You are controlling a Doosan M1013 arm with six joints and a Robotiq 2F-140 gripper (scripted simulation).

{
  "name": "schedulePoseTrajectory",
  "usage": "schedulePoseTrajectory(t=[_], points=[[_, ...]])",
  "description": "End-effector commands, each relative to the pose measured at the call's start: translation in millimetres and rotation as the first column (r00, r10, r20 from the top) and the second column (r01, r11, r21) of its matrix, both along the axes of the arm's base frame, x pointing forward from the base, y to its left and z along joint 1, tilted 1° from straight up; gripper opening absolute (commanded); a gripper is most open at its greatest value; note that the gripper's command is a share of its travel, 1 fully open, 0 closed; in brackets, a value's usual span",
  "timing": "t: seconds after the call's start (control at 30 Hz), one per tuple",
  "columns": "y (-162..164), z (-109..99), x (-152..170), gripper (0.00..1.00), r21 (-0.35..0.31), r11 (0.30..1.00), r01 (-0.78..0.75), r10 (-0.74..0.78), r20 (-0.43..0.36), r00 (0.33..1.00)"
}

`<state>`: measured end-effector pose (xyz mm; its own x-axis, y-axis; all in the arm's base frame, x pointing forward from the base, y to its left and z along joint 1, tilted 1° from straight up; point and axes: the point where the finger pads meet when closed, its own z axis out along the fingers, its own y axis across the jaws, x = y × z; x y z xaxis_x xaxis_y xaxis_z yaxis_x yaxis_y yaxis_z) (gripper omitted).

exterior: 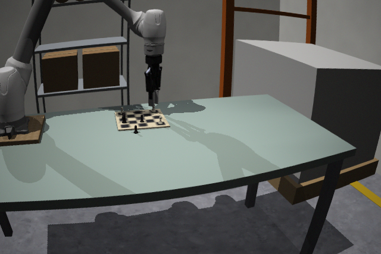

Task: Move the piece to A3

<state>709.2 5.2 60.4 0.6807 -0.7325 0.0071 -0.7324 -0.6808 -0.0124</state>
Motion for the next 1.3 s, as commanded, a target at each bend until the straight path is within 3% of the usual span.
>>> schedulePoseTrajectory(t=[0.0, 0.33, 1.27], points=[[0, -7, 0, 0.22, 0.000, 1.000, 0.000, 0.000, 0.000, 1.000], [0, -21, 0, 0.22, 0.000, 1.000, 0.000, 0.000, 0.000, 1.000], [0, -22, 0, 0.22, 0.000, 1.000, 0.000, 0.000, 0.000, 1.000]])
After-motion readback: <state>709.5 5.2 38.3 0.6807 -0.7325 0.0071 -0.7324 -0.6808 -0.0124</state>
